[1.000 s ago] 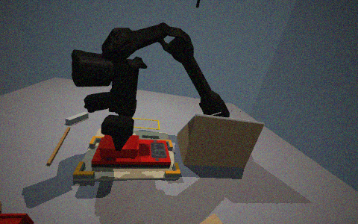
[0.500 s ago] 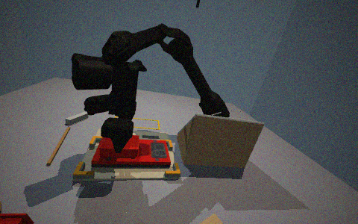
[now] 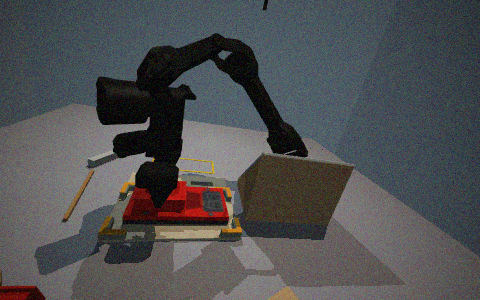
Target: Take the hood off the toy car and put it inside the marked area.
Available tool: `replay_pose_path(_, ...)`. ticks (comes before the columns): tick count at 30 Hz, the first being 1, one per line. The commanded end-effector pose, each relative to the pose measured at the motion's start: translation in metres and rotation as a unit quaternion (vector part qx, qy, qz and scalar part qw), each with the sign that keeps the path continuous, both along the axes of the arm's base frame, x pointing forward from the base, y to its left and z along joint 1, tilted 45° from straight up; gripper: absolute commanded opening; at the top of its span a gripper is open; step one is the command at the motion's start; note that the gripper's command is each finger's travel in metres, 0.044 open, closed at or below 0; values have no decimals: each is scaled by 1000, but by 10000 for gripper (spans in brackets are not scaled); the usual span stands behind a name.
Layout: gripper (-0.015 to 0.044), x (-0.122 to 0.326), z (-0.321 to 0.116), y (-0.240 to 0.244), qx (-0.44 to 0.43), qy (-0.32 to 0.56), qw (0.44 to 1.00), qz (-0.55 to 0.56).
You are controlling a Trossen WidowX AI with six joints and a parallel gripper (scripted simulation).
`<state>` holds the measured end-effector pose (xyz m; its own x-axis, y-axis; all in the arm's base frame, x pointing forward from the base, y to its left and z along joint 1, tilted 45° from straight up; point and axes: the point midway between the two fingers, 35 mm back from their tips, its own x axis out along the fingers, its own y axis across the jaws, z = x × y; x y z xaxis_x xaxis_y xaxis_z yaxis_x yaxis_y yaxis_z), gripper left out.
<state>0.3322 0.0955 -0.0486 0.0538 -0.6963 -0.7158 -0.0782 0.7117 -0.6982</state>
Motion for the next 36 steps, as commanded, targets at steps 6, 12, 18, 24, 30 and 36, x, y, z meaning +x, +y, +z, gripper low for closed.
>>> replay_pose_path(6, 440, -1, -4, -5, -4, 2, 1000, 1)
replay_pose_path(12, 348, 0, -2, -2, 0, 0, 1000, 0)
replay_pose_path(18, 308, 0, -2, -2, 0, 0, 1000, 0)
replay_pose_path(24, 190, 0, -2, -2, 0, 0, 1000, 0)
replay_pose_path(30, 32, 0, 1, 1, 0, 0, 1000, 0)
replay_pose_path(36, 0, 0, 4, 4, 0, 0, 1000, 0)
